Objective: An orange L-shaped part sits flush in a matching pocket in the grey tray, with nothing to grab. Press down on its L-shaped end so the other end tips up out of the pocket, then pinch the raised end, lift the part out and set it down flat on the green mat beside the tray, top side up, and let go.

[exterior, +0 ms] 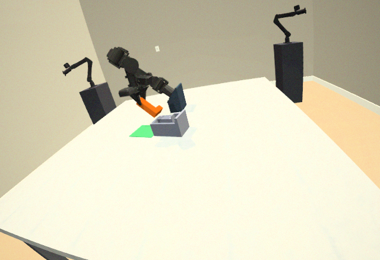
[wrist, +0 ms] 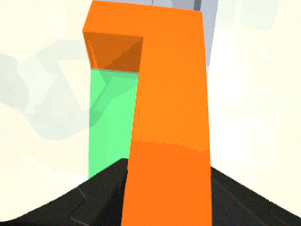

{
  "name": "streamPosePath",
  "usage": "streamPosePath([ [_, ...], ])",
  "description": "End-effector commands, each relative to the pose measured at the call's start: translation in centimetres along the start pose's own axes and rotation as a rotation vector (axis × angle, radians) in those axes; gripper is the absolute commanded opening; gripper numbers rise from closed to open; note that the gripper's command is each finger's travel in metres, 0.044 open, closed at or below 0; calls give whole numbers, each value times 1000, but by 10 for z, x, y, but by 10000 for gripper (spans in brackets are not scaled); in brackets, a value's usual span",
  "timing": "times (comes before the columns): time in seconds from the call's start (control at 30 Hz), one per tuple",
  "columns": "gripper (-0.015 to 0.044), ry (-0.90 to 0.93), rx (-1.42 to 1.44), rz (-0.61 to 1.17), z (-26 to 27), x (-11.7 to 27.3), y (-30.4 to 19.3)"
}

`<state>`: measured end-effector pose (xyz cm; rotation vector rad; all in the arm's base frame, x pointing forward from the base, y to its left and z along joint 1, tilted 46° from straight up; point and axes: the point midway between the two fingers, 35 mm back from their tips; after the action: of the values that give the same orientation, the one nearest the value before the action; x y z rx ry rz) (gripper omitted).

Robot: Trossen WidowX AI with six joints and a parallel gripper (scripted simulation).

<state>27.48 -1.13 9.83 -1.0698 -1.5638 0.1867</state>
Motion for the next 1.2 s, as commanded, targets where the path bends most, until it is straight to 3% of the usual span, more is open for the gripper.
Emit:
streamPosePath([
  [0.0, 0, -3, 6, 5, -2, -1, -19],
  [0.43, 0, -3, 7, 7, -9, 0, -70],
  [1.17, 0, -4, 6, 7, -9, -24, -71],
])
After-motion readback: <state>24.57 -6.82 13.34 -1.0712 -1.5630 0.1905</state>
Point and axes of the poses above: the point midway between the two fingers, 35 mm back from their tips, its own x axis back along the fingers, its own z axis across the jaws, y = z × x, and after that the axes turned 15 degrees about -x, right-handed
